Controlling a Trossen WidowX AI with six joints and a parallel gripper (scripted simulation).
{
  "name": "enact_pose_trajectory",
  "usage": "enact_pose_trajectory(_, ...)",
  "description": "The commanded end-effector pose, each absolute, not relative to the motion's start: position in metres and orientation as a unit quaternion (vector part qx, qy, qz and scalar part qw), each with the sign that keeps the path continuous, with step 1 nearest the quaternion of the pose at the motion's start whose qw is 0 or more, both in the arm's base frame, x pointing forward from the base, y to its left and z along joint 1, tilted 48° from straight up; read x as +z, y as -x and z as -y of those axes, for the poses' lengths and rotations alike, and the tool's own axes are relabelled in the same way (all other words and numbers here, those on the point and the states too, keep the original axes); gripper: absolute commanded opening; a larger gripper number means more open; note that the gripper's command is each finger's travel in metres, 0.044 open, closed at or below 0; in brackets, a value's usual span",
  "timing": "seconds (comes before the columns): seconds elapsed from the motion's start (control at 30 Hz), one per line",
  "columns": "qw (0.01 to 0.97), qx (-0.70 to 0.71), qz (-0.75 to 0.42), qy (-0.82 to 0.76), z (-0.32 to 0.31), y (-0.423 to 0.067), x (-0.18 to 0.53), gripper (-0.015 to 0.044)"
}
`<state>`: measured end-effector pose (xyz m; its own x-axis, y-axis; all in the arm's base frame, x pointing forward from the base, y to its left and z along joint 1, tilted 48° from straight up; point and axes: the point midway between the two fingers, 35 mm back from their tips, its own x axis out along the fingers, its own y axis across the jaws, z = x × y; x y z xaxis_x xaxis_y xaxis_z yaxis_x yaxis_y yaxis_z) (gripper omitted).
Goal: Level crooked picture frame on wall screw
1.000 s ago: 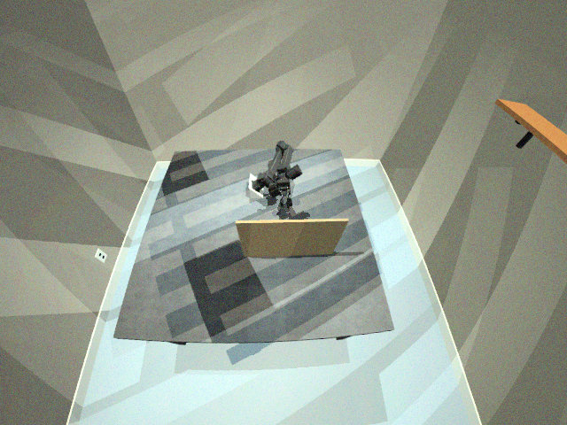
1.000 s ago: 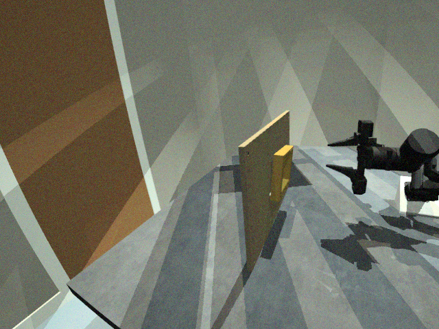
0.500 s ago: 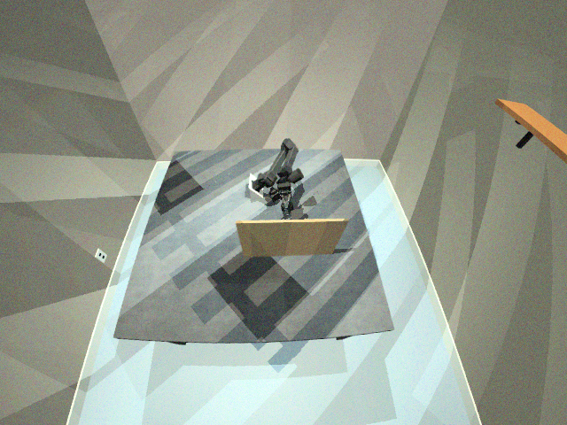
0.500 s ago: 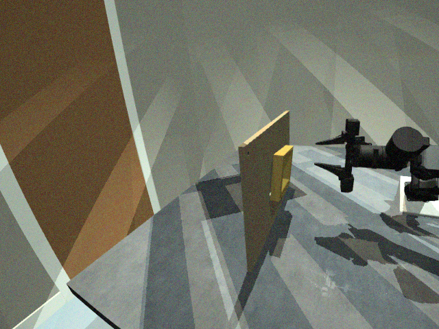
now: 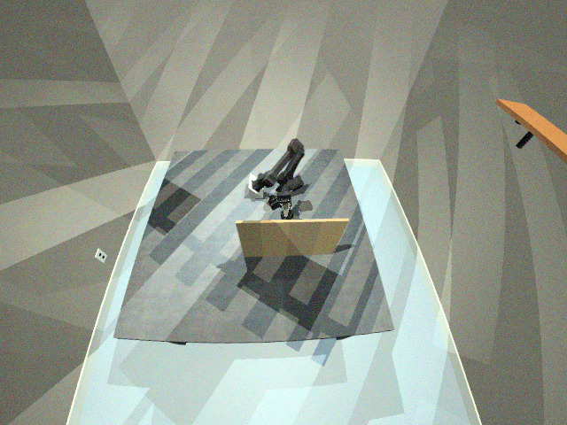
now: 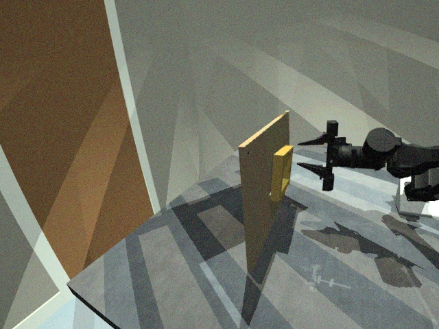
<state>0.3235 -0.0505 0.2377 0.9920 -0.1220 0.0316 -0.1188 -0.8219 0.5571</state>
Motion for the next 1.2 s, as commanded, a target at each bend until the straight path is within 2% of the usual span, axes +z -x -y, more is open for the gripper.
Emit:
enact_pose_trajectory(0.0, 0.295, -0.002, 0.067, -0.953, 0.052, -0.325, 0.239, 0.026)
enact_pose_trajectory(1.17, 0.295, -0.001, 0.067, -0.953, 0.057, -0.365, 0.24, 0.026)
